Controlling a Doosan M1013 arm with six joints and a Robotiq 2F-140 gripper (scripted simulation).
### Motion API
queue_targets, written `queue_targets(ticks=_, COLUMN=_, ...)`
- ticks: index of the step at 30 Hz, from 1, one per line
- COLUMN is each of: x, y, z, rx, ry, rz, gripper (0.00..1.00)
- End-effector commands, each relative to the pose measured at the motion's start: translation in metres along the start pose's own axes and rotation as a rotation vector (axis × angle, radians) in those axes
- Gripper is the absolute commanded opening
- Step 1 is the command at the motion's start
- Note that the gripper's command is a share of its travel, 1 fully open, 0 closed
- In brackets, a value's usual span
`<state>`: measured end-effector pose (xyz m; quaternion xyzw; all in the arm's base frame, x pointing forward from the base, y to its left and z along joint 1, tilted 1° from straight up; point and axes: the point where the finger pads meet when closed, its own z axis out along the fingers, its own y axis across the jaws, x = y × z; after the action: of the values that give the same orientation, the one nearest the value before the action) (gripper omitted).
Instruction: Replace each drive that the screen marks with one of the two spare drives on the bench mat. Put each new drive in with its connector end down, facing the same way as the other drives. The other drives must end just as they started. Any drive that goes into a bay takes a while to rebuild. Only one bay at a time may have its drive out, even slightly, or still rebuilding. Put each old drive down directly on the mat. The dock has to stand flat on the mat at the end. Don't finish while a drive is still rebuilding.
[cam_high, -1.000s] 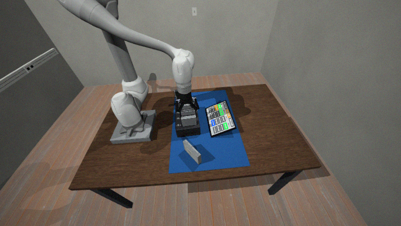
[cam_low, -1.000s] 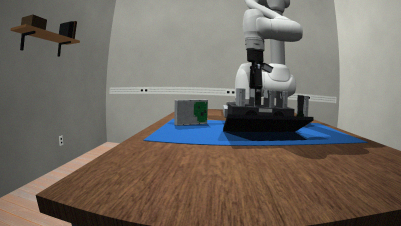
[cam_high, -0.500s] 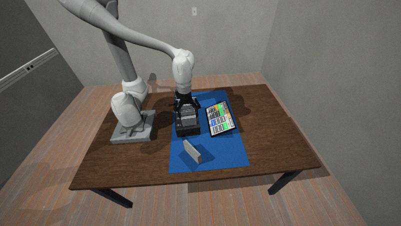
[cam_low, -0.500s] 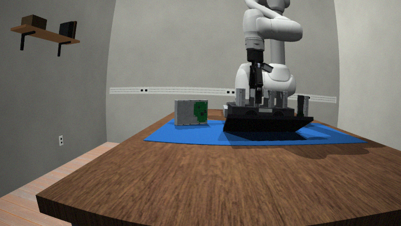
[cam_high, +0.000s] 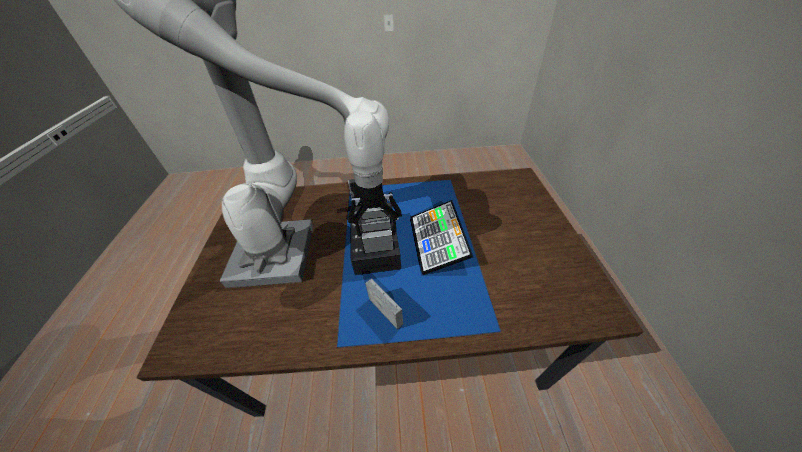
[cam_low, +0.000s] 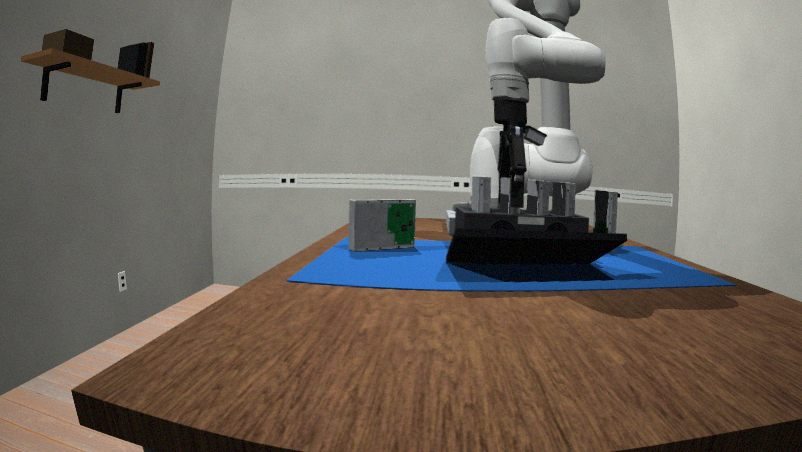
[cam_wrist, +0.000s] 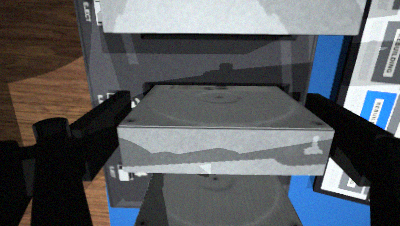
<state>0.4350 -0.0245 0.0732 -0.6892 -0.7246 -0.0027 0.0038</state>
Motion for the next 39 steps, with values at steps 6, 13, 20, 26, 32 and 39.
queue_targets(ticks=6, x=0.0, y=0.0, z=0.0, rx=-0.001, ry=0.0, rz=0.0, gripper=0.89)
queue_targets(ticks=13, x=0.0, y=0.0, z=0.0, rx=-0.001, ry=0.0, rz=0.0, gripper=0.89)
queue_targets(ticks=20, x=0.0, y=0.0, z=-0.001, rx=-0.001, ry=0.0, rz=0.0, gripper=0.89)
queue_targets(ticks=26, x=0.0, y=0.0, z=-0.008, rx=-0.001, ry=0.0, rz=0.0, gripper=0.89)
queue_targets(ticks=32, x=0.0, y=0.0, z=-0.026, rx=-0.001, ry=0.0, rz=0.0, gripper=0.89)
queue_targets(ticks=39, x=0.0, y=0.0, z=-0.048, rx=-0.001, ry=0.0, rz=0.0, gripper=0.89)
